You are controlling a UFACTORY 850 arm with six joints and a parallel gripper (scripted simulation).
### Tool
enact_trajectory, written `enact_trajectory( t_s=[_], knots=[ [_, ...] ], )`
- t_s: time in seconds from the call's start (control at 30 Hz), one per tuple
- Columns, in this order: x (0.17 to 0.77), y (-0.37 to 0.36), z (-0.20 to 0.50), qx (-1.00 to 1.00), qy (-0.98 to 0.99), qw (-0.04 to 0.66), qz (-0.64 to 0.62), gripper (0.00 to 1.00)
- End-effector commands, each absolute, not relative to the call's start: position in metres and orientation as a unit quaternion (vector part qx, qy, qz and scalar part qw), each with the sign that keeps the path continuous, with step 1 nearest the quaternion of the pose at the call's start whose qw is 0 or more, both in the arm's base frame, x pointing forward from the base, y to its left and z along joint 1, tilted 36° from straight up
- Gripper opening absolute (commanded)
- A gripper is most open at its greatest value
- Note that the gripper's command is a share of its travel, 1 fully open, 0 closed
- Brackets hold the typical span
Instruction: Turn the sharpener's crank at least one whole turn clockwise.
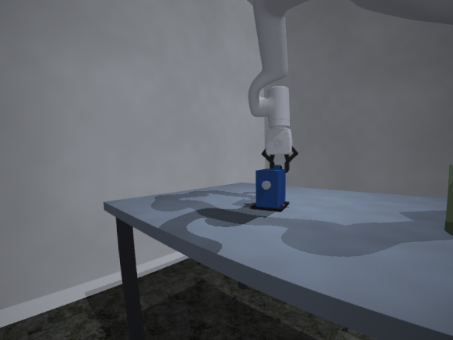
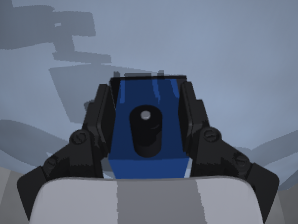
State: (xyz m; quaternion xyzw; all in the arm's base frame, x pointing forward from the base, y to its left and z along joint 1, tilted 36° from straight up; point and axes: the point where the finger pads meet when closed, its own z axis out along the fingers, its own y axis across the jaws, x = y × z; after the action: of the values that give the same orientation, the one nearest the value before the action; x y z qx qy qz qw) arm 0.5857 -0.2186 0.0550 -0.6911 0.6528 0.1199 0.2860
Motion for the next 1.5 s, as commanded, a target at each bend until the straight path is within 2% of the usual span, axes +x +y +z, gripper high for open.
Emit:
enact_trajectory(
  t_s=[0.0, 0.53, 0.57, 1.47],
  knots=[
    [0.5866, -0.2186, 0.0545, -0.691, 0.653, 0.286, 0.119, 0.54],
    [0.5866, -0.2185, 0.0544, -0.691, 0.653, 0.286, 0.119, 0.54],
    [0.5866, -0.2185, 0.0544, -0.691, 0.653, 0.286, 0.119, 0.0],
    [0.5866, -0.2185, 0.0544, -0.691, 0.653, 0.286, 0.119, 0.0]
  ],
)
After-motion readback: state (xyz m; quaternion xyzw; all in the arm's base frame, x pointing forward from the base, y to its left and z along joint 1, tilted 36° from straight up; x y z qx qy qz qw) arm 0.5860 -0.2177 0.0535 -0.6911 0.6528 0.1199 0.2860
